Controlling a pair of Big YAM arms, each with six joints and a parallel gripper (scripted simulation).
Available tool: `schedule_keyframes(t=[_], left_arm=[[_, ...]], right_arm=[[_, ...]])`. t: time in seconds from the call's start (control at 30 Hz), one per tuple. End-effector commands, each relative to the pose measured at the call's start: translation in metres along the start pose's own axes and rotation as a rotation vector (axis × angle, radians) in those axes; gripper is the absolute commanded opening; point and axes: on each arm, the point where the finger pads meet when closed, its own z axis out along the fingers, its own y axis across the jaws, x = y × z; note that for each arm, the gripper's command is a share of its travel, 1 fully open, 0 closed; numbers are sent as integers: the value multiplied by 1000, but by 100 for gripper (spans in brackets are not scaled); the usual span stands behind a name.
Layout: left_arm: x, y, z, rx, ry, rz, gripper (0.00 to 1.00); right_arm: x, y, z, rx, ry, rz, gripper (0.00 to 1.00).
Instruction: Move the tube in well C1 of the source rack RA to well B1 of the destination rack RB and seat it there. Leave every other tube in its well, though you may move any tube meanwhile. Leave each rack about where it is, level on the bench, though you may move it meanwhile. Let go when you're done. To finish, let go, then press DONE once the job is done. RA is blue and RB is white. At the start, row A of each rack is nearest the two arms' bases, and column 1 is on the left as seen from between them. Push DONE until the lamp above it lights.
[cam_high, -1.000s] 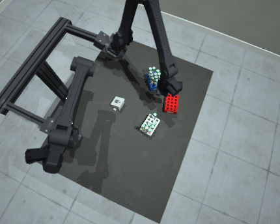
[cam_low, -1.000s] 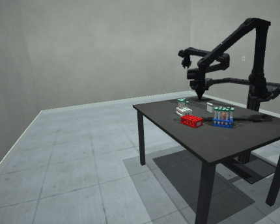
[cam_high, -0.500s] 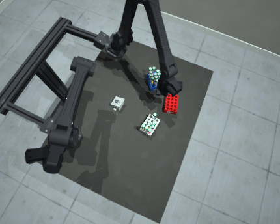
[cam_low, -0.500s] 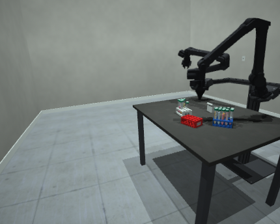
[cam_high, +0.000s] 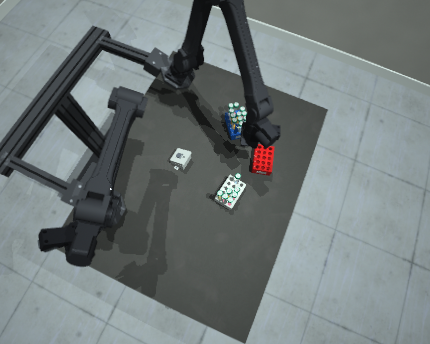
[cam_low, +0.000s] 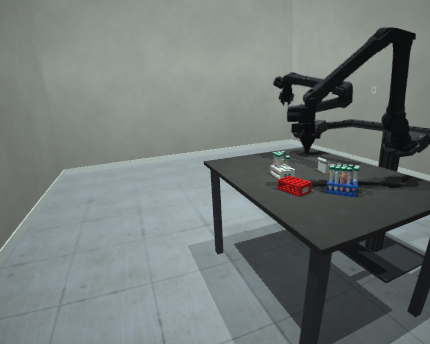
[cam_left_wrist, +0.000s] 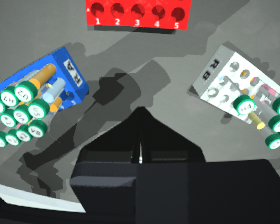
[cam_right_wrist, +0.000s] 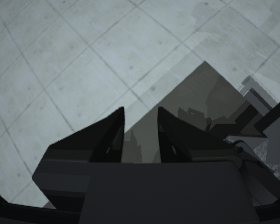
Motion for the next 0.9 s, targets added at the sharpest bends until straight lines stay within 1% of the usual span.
schedule_keyframes(t=[0.0, 0.1, 0.3, 0.37, 0.57, 0.87], left_arm=[[0, -1, 6, -13, 6, -5, 0], [0, -1, 6, -13, 6, -5, 0], [-1, -1, 6, -11, 6, 211, 0], [-1, -1, 6, -11, 6, 211, 0], [-1, -1, 6, -10, 8, 411, 0], [-1, -1, 6, -10, 8, 412, 0]], right_arm=[[-8, 9, -11, -29, -16, 9, 30], [-8, 9, -11, -29, -16, 9, 30], [-8, 9, -11, -29, -16, 9, 30], [-8, 9, -11, -29, -16, 9, 30], [-8, 9, -11, -29, -16, 9, 30], [-8, 9, -11, -29, -16, 9, 30]])
